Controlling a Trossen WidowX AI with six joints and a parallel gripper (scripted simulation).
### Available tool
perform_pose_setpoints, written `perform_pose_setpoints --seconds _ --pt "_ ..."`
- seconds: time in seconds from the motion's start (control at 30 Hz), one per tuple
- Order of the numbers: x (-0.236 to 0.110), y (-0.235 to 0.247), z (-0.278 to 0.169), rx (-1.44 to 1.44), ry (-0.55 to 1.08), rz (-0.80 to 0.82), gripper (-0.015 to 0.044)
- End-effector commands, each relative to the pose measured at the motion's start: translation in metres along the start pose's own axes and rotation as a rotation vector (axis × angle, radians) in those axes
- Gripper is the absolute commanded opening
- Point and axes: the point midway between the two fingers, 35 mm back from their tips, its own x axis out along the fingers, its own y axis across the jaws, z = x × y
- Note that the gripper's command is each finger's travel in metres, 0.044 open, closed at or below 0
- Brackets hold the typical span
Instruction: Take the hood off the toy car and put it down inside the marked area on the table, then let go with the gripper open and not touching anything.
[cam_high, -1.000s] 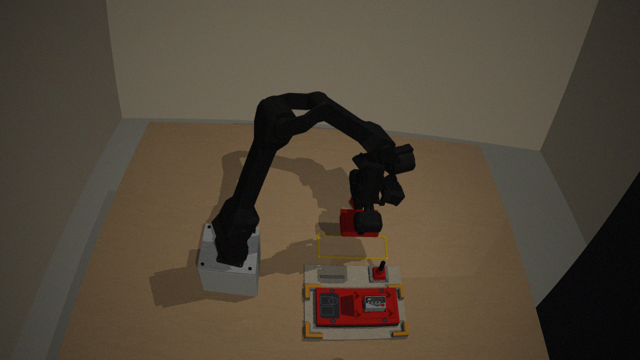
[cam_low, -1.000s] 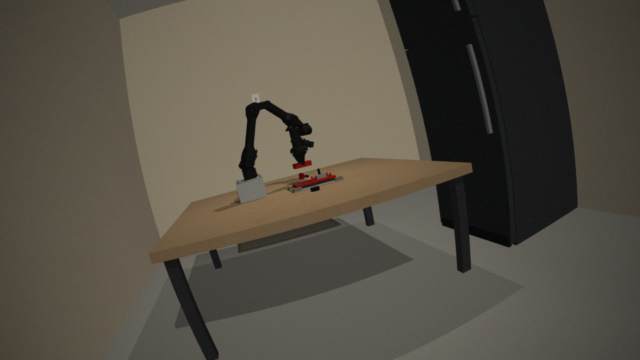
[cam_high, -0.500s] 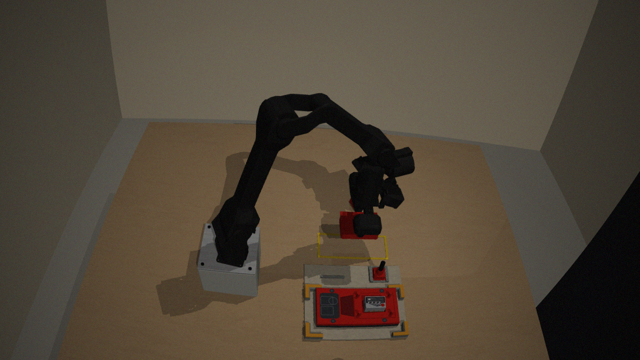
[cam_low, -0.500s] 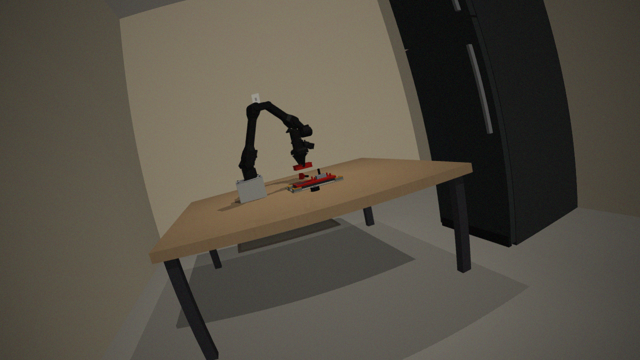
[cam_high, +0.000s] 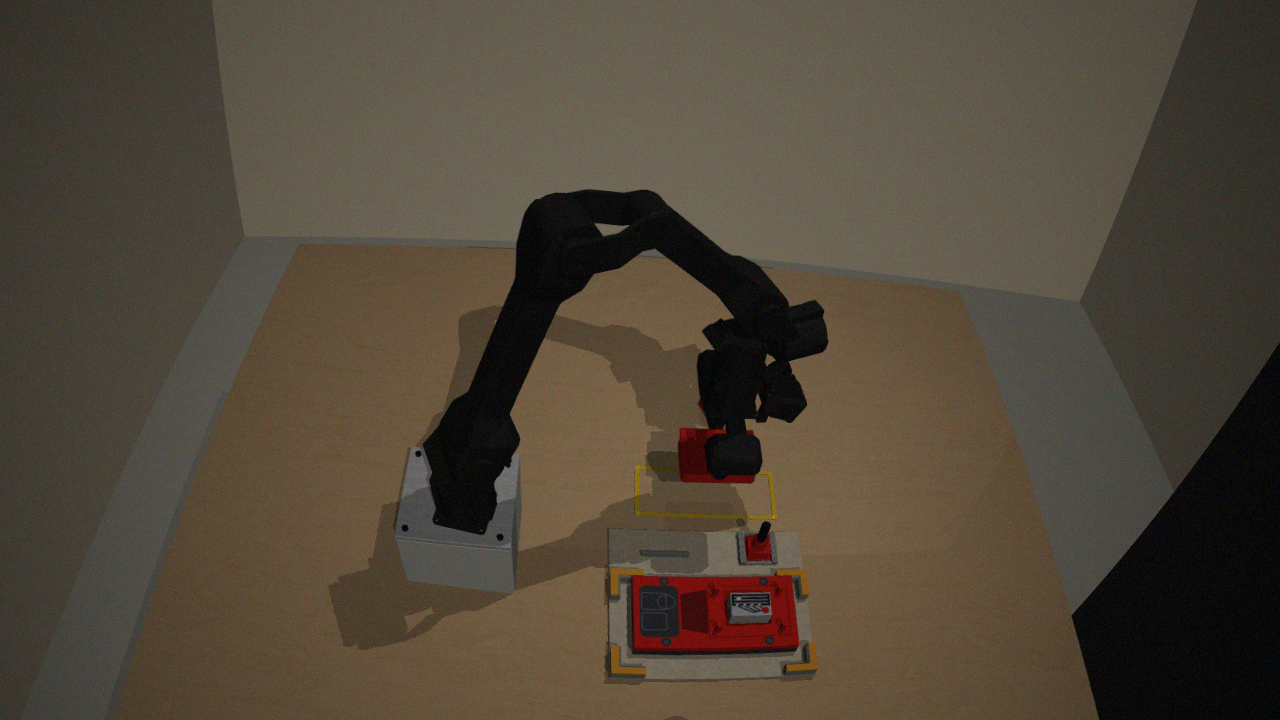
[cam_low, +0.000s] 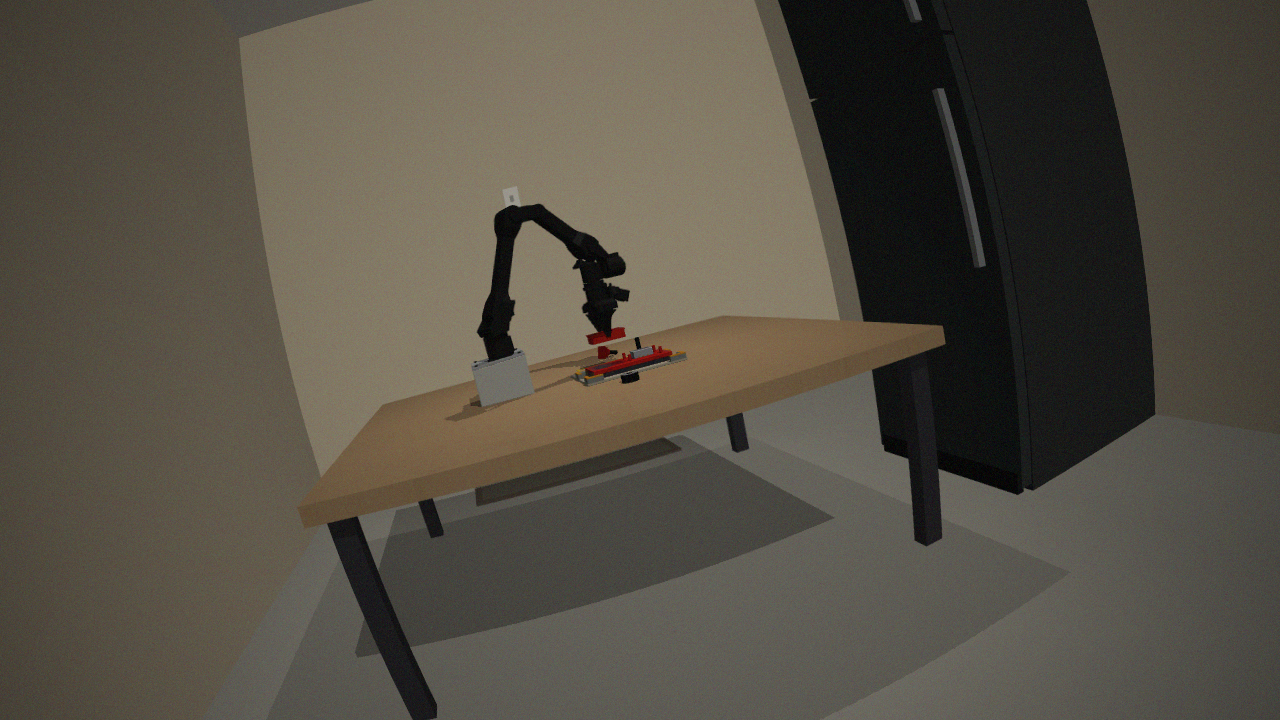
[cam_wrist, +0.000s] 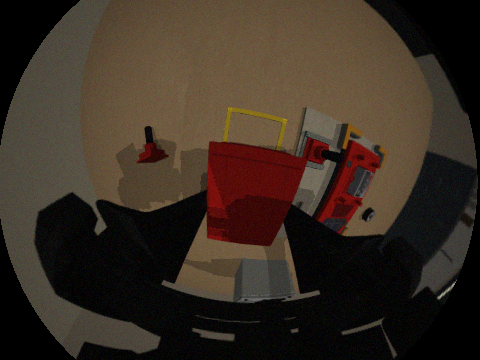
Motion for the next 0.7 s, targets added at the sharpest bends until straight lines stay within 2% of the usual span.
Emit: perform_pose_setpoints --seconds 0.0,0.67 --pt "0.002 0.001 0.0 0.004 0.001 0.005 0.0" --pt "0.015 0.001 -0.001 0.004 0.001 0.005 0.0"
